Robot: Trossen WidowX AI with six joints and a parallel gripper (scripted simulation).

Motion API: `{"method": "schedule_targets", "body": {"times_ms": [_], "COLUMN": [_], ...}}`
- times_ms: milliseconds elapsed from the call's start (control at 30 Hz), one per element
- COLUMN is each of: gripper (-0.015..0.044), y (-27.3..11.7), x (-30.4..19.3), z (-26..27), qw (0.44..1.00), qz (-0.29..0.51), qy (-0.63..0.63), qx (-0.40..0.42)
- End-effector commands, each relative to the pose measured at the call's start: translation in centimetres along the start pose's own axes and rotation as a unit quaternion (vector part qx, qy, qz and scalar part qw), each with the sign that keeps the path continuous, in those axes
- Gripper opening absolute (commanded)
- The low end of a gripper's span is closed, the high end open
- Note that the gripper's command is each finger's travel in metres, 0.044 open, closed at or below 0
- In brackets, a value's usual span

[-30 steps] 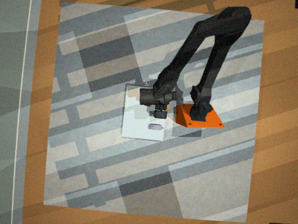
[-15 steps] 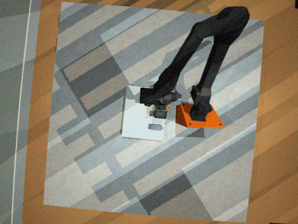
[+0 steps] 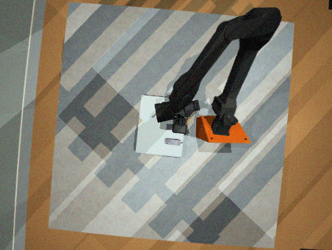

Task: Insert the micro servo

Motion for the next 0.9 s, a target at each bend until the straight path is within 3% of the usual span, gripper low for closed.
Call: {"method": "schedule_targets", "body": {"times_ms": [0, 300, 500, 867], "gripper": [0.0214, 0.044, 0.044, 0.044], "y": [-0.1, -3.6, -6.6, -10.7], "x": [0.2, 6.4, 10.9, 10.1], "z": [0.0, 0.1, 0.4, 0.0], "qw": [1.0, 1.0, 1.0, 1.0], "qz": [0.0, -0.001, 0.0, -0.008], "qy": [0.0, 0.004, 0.006, 0.01], "qx": [0.0, 0.003, 0.003, 0.003]}}
Point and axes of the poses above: the point midway between the two fingers, 35 mm back from their tips, its own y axis out along the fingers, its own z axis across the jaws, x = y × z, the point moved 10 cm from there along -y, back along the fingers, and after that the axes turned 5 degrees about y, right-handed, at the moved point
